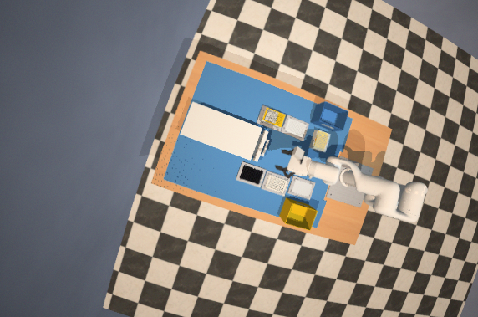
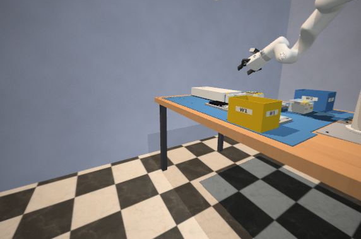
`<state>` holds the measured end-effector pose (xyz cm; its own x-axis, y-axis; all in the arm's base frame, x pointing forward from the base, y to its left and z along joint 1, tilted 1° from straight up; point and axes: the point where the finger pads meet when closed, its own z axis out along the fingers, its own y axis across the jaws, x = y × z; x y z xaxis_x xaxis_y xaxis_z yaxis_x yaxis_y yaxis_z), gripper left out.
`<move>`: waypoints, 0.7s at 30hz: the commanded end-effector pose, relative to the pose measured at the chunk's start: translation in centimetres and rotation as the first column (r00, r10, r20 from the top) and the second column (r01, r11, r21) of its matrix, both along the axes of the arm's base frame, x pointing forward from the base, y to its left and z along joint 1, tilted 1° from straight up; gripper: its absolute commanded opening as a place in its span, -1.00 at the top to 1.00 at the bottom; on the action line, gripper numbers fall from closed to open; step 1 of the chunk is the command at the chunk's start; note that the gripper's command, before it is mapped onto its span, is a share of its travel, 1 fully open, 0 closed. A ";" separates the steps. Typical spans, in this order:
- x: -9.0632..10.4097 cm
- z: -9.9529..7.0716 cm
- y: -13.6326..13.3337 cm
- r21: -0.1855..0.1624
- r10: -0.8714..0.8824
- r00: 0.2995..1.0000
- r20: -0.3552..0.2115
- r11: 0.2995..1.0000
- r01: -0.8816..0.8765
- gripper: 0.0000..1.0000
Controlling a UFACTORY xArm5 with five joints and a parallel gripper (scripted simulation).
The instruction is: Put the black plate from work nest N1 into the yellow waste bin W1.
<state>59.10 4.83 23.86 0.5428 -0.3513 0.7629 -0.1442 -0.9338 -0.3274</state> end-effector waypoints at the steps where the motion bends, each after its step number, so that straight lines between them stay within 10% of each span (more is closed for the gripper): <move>1: 0.1 0.2 0.0 0.000 0.000 1.000 0.004 1.000 0.000 -1.00; 17: 0.1 0.2 0.0 0.000 0.000 1.000 0.004 1.000 0.000 -1.00; 21: -1.0 -0.6 -0.7 -0.050 0.018 0.993 -0.117 0.998 -0.024 -1.00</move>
